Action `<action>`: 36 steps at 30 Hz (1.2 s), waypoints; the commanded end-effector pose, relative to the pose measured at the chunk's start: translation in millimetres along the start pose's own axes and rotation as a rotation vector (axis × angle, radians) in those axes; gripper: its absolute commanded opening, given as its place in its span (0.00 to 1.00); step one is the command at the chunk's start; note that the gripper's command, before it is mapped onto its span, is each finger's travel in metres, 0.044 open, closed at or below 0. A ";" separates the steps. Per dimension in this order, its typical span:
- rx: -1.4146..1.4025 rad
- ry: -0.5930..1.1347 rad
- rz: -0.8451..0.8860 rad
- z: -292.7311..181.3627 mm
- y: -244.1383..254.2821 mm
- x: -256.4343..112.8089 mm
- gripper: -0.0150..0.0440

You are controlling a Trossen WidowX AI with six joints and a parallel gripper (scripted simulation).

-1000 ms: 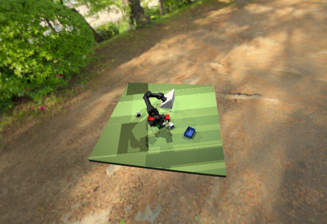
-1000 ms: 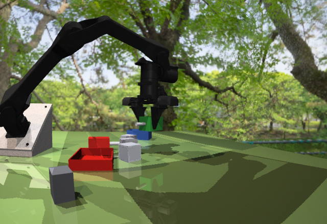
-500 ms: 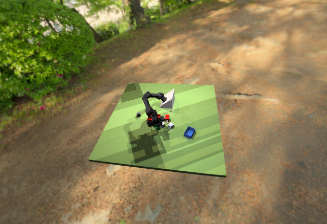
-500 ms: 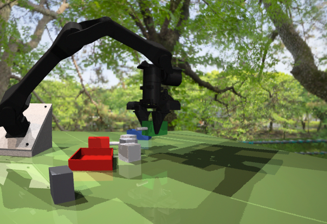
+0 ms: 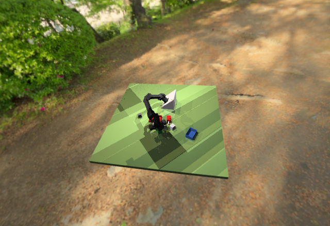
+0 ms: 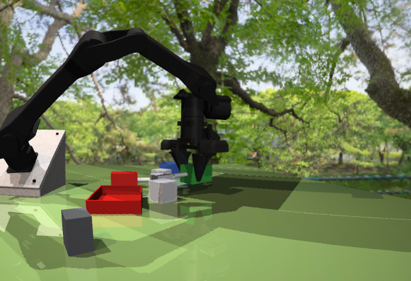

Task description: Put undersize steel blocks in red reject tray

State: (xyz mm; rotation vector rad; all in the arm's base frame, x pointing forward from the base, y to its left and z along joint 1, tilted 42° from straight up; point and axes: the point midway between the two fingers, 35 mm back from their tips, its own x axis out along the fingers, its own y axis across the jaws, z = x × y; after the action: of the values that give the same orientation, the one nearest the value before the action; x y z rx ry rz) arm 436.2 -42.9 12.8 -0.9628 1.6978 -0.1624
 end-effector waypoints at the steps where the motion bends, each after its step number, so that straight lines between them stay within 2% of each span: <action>1: -0.006 -0.001 -0.007 1.4 -0.1 5.0 0.25; 9: -0.006 -0.001 -0.008 4.8 -0.6 20.2 0.25; 36: -0.007 -0.007 -0.008 -6.8 -1.5 22.6 0.25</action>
State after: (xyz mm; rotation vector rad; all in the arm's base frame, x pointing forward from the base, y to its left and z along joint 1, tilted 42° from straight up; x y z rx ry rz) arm 428.8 -62.7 -3.8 -0.9655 1.6970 -0.1583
